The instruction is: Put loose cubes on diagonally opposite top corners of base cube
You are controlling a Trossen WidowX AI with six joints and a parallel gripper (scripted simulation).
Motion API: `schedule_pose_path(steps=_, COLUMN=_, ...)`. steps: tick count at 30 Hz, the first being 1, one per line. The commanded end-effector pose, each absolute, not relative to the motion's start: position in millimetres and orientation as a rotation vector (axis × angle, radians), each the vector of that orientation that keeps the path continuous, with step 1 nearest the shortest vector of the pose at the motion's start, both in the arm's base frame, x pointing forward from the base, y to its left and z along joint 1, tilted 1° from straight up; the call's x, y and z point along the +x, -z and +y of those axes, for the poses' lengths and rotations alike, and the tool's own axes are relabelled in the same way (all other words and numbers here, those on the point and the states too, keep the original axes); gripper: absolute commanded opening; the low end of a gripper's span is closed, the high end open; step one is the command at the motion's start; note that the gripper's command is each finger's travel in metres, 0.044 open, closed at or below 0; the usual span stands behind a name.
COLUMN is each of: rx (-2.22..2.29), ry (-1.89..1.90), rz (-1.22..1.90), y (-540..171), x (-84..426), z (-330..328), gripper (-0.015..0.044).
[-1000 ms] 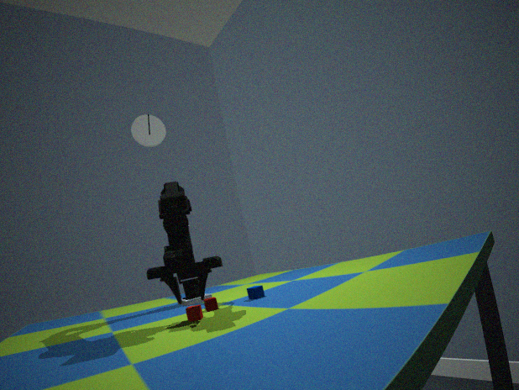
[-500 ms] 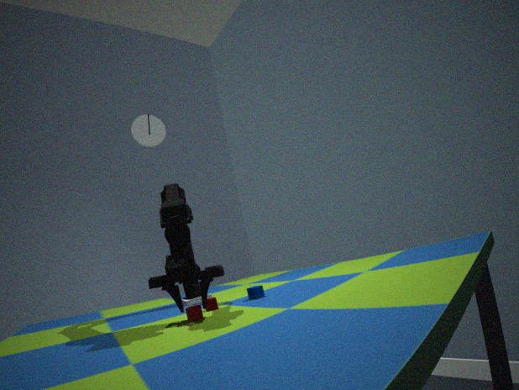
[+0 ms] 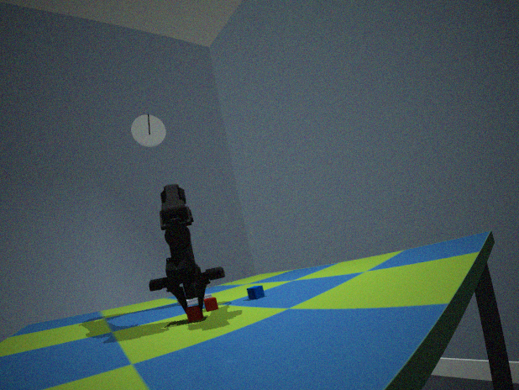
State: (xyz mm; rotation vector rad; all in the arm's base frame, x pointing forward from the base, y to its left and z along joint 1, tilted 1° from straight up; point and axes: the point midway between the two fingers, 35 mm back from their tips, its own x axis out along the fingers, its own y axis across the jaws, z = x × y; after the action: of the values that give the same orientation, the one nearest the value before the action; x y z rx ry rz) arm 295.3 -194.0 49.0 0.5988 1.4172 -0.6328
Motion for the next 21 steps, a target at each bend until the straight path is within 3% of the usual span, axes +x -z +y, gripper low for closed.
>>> schedule_pose_path(steps=1, rx=0.609, ry=0.624, rz=1.386, y=-56.1, x=298.7, z=-193.8, gripper=0.0105)
schedule_pose_path(steps=21, rx=0.602, ry=0.626, rz=1.408, y=-105.7, x=298.3, z=-194.0, gripper=0.0105)
